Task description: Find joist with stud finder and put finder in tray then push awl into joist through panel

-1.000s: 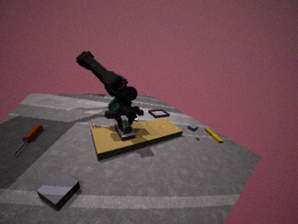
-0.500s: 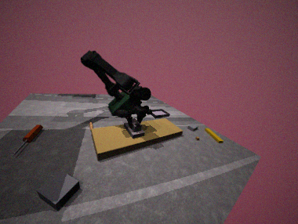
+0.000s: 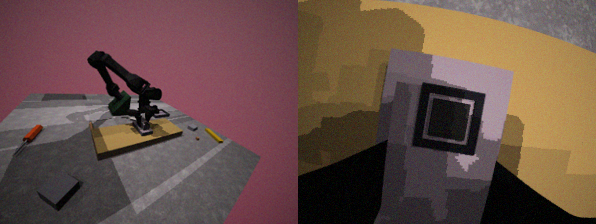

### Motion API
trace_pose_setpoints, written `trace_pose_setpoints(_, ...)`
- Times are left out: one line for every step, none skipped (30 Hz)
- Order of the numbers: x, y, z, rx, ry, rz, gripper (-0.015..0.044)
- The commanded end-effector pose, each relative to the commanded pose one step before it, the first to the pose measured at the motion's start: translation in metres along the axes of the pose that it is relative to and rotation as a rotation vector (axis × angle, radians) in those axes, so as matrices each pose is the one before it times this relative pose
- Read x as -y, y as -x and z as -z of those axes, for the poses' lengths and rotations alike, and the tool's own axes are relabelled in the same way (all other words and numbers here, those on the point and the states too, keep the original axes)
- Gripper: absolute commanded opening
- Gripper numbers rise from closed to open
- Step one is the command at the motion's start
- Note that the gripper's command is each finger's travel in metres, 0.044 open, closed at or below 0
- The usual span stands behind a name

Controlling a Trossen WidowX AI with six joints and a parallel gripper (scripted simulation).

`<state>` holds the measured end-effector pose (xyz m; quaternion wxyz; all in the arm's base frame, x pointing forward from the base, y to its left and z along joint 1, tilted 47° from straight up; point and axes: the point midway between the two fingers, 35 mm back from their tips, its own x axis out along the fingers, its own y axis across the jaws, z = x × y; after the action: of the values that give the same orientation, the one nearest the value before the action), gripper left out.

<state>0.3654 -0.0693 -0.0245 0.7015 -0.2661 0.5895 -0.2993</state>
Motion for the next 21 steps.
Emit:
trace_pose_setpoints(-0.01472,-0.00007,-0.00019,-0.00075,-0.0023,-0.00083,0.0000)
trace_pose_setpoints(-0.00366,0.00003,0.00001,0.00004,-0.0001,-0.00016,0.0000)
trace_pose_setpoints(-0.00366,0.00003,0.00001,0.00005,-0.0001,-0.00016,0.0000)
trace_pose_setpoints(-0.00366,0.00003,0.00001,0.00005,-0.0001,-0.00016,0.0000)
trace_pose_setpoints(-0.00366,0.00003,0.00001,0.00005,-0.0001,-0.00017,0.0000)
trace_pose_setpoints(-0.00366,0.00003,0.00001,0.00005,-0.0001,-0.00017,0.0000)
trace_pose_setpoints(-0.00366,0.00003,0.00001,0.00005,-0.0001,-0.00017,0.0000)
trace_pose_setpoints(-0.00366,0.00004,0.00001,0.00005,-0.0001,-0.00017,0.0000)
trace_pose_setpoints(-0.00366,0.00004,0.00001,0.00005,-0.0001,-0.00017,0.0000)
trace_pose_setpoints(-0.00366,0.00004,0.00001,0.00005,-0.0001,-0.00017,0.0000)
trace_pose_setpoints(-0.00366,0.00004,0.00001,0.00005,-0.0001,-0.00017,0.0000)
trace_pose_setpoints(-0.00366,0.00004,0.00001,0.00005,-0.0001,-0.00017,0.0000)
trace_pose_setpoints(-0.00366,0.00004,0.00001,0.00005,-0.0001,-0.00018,0.0000)
trace_pose_setpoints(-0.00366,0.00004,0.00001,0.00005,-0.0001,-0.00018,0.0000)
trace_pose_setpoints(-0.00366,0.00004,0.00000,0.00006,-0.0001,-0.00018,0.0000)
trace_pose_setpoints(-0.00366,0.00004,0.00000,0.00006,-0.0001,-0.00018,0.0000)
trace_pose_setpoints(-0.00366,0.00004,0.00000,0.00006,-0.0001,-0.00018,0.0000)
trace_pose_setpoints(-0.00366,0.00004,0.00000,0.00006,-0.0001,-0.00018,0.0000)
trace_pose_setpoints(-0.00366,0.00004,0.00000,0.00006,-0.0001,-0.00018,0.0000)
trace_pose_setpoints(-0.00366,0.00005,0.00000,0.00006,-0.0001,-0.00019,0.0000)
trace_pose_setpoints(-0.00366,0.00005,0.00000,0.00006,-0.0001,-0.00019,0.0000)
